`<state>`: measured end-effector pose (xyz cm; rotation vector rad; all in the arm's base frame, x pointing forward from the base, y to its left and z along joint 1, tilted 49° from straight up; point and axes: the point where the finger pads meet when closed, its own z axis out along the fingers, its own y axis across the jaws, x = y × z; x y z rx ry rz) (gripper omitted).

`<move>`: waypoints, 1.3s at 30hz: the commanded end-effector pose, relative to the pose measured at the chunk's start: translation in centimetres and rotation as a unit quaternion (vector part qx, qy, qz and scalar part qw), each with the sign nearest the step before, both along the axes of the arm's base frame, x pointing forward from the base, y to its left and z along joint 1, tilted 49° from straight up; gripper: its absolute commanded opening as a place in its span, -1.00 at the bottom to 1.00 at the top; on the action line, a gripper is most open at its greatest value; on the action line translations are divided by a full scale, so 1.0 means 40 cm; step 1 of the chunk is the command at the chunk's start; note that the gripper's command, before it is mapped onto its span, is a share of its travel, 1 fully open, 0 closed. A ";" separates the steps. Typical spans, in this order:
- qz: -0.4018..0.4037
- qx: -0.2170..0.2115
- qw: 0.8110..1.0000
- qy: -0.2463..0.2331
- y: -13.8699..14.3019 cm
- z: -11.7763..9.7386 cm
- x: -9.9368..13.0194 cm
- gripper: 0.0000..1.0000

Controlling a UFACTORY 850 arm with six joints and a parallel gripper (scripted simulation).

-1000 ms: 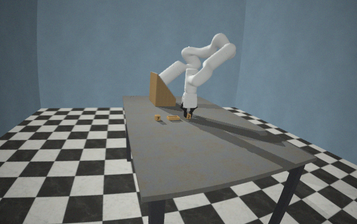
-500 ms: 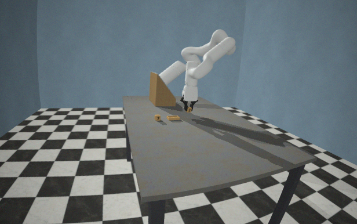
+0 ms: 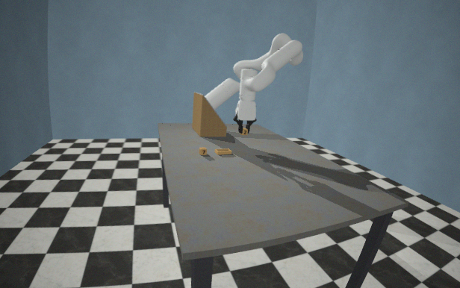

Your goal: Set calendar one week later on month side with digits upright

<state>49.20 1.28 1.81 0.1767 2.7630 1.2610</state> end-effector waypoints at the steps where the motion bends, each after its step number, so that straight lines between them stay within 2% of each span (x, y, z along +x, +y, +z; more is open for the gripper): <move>1: 0.000 0.000 1.000 -0.001 -0.003 0.002 0.001 -0.43; 4: 0.000 -0.001 1.000 -0.001 -0.021 -0.014 0.003 -0.43; 6: 0.000 -0.001 1.000 -0.001 -0.096 -0.084 0.002 -0.43; 7: 0.000 -0.001 1.000 -0.001 -0.096 -0.084 0.002 -0.43; 8: 0.000 -0.001 1.000 -0.001 -0.143 -0.131 -0.003 -0.43; 9: 0.000 -0.001 1.000 -0.001 -0.143 -0.131 -0.003 -0.43; 10: 0.001 -0.001 1.000 -0.002 -0.185 -0.174 -0.012 -0.43; 12: 0.001 -0.001 1.000 -0.002 -0.185 -0.174 -0.012 -0.43; 14: 0.001 -0.001 1.000 -0.002 -0.228 -0.220 -0.024 -0.43; 31: 0.001 -0.001 1.000 -0.002 -0.228 -0.225 -0.024 -0.43; 39: 0.001 -0.001 1.000 -0.002 -0.200 -0.250 -0.018 -0.43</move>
